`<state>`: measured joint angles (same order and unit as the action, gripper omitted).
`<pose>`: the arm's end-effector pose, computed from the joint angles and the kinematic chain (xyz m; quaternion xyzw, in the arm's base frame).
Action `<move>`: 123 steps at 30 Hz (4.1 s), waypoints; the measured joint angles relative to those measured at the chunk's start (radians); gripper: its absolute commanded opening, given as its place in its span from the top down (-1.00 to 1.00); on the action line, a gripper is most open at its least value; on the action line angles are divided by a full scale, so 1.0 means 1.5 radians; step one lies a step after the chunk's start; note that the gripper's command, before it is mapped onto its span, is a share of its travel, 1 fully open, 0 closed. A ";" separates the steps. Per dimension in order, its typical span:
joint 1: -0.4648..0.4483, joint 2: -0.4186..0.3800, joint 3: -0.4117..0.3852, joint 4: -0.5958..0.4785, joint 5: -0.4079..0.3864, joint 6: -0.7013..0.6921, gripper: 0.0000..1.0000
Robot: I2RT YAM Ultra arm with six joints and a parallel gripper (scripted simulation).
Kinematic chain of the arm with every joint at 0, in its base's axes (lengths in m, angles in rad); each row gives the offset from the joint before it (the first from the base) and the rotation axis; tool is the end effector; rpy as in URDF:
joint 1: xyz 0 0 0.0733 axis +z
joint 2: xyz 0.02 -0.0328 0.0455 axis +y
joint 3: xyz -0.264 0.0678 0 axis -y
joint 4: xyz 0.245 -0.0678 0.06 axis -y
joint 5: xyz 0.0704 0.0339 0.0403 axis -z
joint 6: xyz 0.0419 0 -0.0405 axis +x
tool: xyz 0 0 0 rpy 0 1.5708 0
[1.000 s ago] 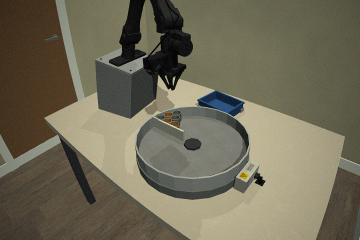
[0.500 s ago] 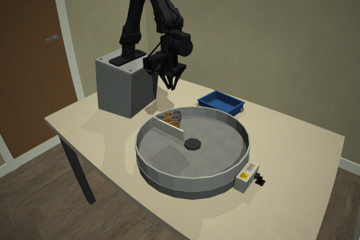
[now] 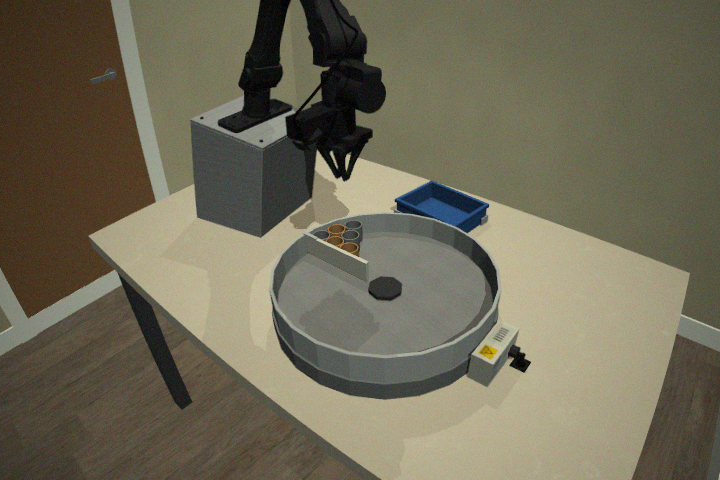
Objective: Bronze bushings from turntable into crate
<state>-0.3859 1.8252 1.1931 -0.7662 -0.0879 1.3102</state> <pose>0.3155 -0.1230 0.1674 0.7440 0.6612 0.0776 0.0575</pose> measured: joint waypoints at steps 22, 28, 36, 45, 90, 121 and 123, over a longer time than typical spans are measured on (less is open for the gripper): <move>0.000 0.000 0.000 0.000 0.000 0.000 0.63; 0.000 0.000 0.000 0.000 0.000 0.000 0.63; 0.000 0.000 0.000 0.000 0.000 0.000 0.63; 0.000 0.000 0.000 0.000 0.000 0.000 0.63; 0.013 0.236 0.062 0.162 0.002 -0.235 0.70; 0.013 0.236 0.065 0.168 0.002 -0.248 0.70; 0.013 0.236 0.065 0.168 0.002 -0.248 0.70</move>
<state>-0.3664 2.1788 1.2900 -0.5140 -0.0849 0.9386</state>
